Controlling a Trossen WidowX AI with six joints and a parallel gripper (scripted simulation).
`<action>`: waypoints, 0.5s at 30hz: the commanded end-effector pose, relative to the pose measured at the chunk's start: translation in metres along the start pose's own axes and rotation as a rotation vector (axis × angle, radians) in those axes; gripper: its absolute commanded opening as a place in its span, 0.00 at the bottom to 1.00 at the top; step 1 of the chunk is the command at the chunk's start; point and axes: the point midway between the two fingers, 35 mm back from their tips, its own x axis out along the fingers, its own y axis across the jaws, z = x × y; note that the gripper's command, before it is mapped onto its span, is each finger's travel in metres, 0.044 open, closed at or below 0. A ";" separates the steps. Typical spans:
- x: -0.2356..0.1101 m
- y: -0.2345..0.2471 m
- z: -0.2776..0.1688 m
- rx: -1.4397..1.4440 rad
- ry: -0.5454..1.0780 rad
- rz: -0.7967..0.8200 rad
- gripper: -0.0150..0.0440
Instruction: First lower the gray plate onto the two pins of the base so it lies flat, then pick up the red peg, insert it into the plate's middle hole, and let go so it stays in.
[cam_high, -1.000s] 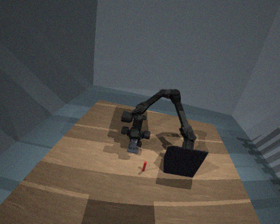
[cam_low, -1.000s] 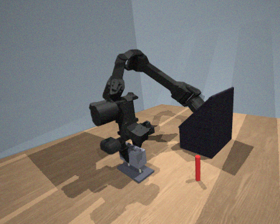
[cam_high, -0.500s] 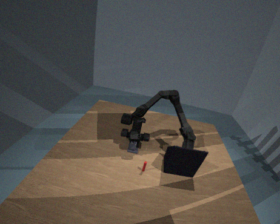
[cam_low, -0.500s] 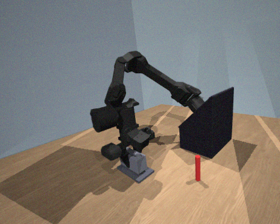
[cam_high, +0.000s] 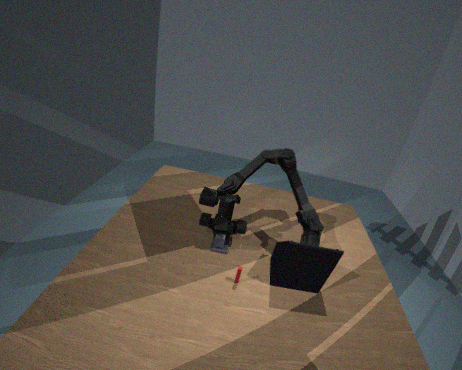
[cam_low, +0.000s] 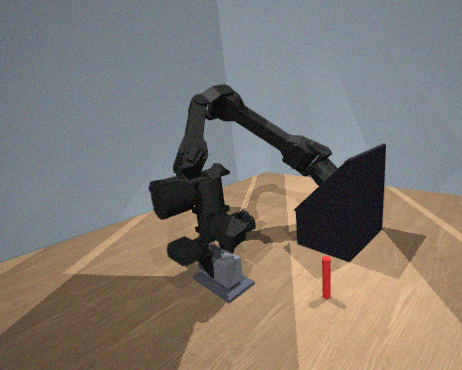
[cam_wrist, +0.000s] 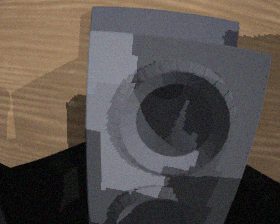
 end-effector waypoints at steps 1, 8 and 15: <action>0.000 0.000 0.000 0.003 0.000 0.001 0.61; 0.000 0.000 0.000 0.003 0.000 0.001 0.92; -0.003 0.000 0.000 0.003 -0.001 0.001 1.00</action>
